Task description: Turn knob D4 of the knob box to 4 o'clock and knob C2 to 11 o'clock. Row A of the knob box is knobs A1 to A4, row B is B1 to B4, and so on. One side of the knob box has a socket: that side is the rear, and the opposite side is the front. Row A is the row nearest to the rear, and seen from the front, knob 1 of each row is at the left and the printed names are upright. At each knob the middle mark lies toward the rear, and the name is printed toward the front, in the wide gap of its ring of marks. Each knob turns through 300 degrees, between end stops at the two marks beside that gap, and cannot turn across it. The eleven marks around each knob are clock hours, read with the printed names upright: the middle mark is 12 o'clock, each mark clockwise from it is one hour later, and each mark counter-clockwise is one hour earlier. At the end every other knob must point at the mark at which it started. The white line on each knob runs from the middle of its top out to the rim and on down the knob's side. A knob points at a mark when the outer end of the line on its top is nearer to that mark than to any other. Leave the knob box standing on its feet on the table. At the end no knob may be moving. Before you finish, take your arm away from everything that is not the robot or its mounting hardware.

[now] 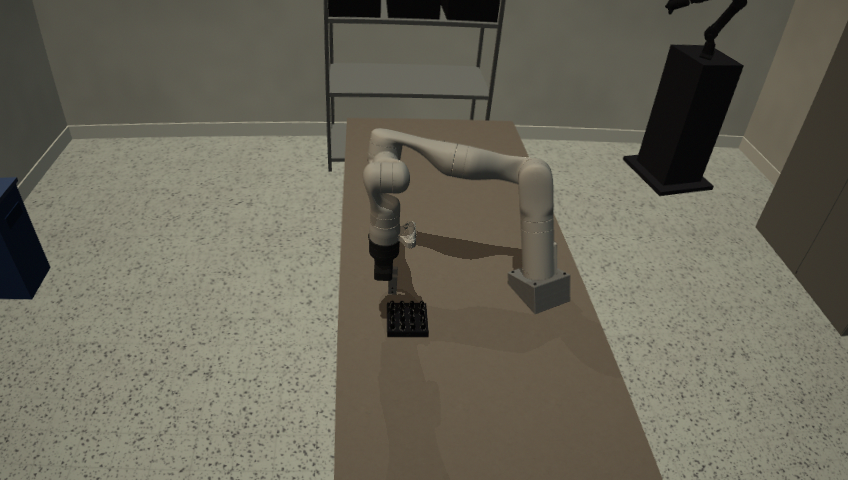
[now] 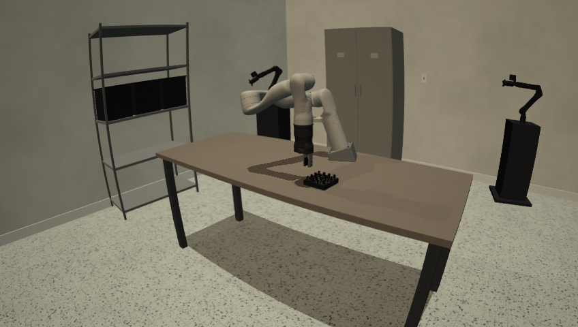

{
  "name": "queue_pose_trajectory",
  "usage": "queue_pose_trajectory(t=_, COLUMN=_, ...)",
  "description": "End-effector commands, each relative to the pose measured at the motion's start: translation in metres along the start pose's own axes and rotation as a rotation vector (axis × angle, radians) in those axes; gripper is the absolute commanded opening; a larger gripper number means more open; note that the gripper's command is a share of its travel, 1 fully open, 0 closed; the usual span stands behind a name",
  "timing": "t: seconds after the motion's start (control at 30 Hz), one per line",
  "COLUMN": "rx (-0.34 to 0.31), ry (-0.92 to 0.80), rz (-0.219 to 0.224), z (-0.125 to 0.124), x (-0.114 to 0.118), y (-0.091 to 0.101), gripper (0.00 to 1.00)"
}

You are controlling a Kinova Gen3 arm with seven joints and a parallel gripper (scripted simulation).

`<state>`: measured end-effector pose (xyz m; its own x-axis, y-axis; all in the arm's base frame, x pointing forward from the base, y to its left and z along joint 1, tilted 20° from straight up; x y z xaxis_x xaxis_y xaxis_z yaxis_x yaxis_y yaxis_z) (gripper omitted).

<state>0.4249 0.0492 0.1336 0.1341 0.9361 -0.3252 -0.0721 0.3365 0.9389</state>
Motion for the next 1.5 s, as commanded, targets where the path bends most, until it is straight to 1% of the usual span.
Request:
queue_pose_trajectory(t=0.0, rx=0.001, ry=0.0, rz=0.0, z=0.0, x=0.0, y=-0.002, gripper=0.46)
queue_pose_trajectory(t=0.27, rx=0.001, ry=0.0, rz=0.0, z=0.0, x=0.0, y=-0.009, gripper=0.46)
queue_pose_trajectory(t=0.77, rx=0.001, ry=0.0, rz=0.0, z=0.0, x=0.0, y=-0.028, gripper=0.46)
queue_pose_trajectory(t=1.17, rx=0.001, ry=0.0, rz=0.0, z=0.0, x=0.0, y=-0.037, gripper=0.46)
queue_pose_trajectory(t=1.47, rx=0.001, ry=0.0, rz=0.0, z=0.0, x=0.0, y=-0.038, gripper=0.46)
Point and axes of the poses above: the point where the finger pads meet when closed, its own y axis back along the fingers, its own x axis across the jaws, z = x × y, the point moved 7 cm from there along y, back along the fingers, and after that the axes turned 8 degrees about y, right-handed, at the moved point
